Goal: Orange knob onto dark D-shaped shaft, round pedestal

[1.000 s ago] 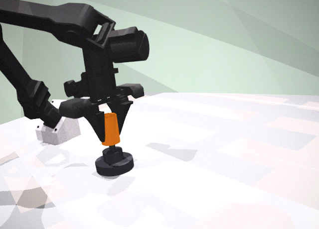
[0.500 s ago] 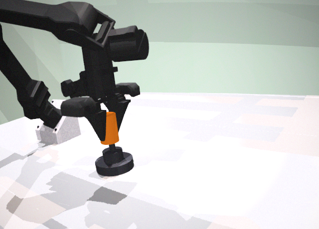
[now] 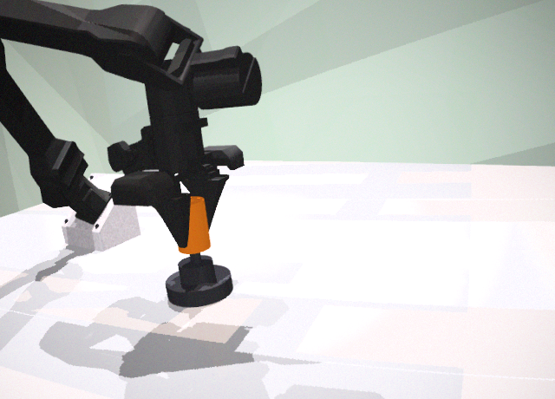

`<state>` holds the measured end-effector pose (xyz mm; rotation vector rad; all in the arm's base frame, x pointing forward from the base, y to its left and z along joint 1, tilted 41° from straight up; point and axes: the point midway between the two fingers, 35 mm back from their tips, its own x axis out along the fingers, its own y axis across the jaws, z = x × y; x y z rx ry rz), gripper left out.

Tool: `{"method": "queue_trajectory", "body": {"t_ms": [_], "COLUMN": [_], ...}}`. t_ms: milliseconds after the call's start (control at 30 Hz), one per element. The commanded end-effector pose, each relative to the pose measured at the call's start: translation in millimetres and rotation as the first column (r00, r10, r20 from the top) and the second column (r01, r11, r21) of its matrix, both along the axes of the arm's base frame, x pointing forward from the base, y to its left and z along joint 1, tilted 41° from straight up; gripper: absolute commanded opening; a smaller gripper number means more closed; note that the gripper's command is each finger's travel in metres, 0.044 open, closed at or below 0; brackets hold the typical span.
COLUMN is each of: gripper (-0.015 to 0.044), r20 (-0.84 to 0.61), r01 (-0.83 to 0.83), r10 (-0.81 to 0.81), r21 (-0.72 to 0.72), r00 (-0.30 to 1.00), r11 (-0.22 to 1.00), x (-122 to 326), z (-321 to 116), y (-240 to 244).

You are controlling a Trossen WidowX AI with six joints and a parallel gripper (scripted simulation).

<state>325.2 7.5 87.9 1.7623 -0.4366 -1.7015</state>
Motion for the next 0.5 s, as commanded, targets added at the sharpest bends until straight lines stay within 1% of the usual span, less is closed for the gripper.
{"method": "queue_trajectory", "body": {"t_ms": [0,300,400,467], "gripper": [0.0,0.0,0.0,0.0], "r20": [-0.001,0.004,0.048,0.101], "r01": [-0.005,0.002,0.055,0.118], "r10": [0.005,-0.002,-0.055,-0.12], "r21": [-0.001,0.0,0.009,0.023], "r00": [1.0,1.0,0.997,0.988], "r11": [1.0,1.0,0.998,0.993], "x": [0.1,-3.1,-3.3,-3.4], "z": [0.1,4.3,4.6,4.7], "y": [-0.3,1.3,1.4,1.5]}}
